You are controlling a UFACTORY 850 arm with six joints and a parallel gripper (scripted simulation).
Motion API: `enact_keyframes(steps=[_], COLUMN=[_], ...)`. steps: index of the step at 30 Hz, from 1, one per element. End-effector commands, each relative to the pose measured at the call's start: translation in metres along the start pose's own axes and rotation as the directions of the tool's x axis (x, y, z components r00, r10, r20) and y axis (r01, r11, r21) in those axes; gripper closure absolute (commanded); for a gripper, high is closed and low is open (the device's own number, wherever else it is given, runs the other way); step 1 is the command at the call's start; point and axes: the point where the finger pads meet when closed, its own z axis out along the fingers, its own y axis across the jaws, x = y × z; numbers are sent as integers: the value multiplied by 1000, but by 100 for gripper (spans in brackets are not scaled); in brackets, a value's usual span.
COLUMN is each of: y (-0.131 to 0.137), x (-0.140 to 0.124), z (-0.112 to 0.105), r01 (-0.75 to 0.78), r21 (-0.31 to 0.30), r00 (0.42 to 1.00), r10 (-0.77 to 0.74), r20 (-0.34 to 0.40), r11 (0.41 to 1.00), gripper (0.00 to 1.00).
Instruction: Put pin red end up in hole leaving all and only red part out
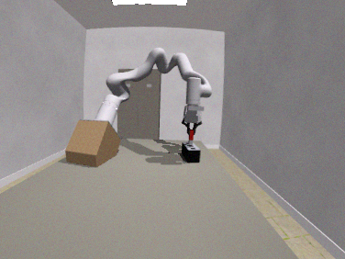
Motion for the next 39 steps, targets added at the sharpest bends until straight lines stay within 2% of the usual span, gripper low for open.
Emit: enact_keyframes(steps=[1,39], y=[-1,-1], x=[0,0], z=[-1,3], r01=[1,2], r21=[2,8], r00=[1000,1000], r10=[-1,-2], r20=[-1,2], r11=[1000,1000], gripper=[100,100])
